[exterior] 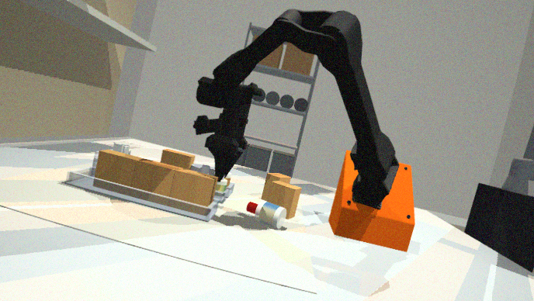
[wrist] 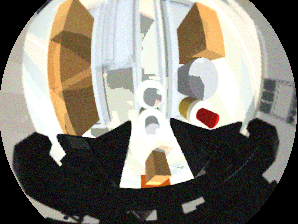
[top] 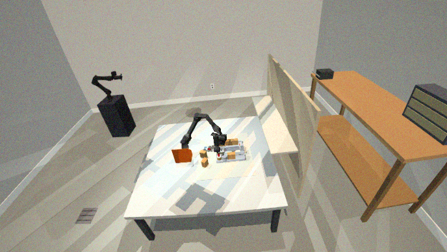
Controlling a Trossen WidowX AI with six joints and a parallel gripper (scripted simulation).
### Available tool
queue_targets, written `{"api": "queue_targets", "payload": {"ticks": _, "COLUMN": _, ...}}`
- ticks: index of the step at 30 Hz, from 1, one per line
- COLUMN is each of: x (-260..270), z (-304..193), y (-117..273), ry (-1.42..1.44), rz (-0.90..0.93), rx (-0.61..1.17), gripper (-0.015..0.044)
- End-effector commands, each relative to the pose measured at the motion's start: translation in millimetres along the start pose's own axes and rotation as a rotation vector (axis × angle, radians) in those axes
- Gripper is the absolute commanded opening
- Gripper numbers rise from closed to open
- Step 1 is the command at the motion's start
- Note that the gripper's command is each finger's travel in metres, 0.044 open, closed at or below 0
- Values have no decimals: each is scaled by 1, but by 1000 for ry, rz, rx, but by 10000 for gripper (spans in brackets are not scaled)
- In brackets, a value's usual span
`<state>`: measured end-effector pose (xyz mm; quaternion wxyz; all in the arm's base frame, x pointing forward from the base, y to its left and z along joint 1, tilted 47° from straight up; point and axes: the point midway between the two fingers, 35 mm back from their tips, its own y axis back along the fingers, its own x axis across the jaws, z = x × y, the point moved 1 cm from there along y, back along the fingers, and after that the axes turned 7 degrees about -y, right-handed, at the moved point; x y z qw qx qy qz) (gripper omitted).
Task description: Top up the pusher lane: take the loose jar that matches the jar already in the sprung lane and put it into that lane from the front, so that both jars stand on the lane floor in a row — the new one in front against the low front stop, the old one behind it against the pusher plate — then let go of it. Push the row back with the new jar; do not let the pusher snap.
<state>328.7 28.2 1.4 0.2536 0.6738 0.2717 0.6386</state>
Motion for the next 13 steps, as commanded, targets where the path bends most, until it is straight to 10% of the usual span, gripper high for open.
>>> {"api": "queue_targets", "payload": {"ticks": 1, "x": 0, "z": 0, "y": 3, "ry": 8, "rz": -5, "rx": -2, "gripper": 273}}
{"api": "queue_targets", "payload": {"ticks": 13, "x": -7, "z": -37, "y": 4, "ry": 6, "rz": -7, "rx": 0, "gripper": 273}}
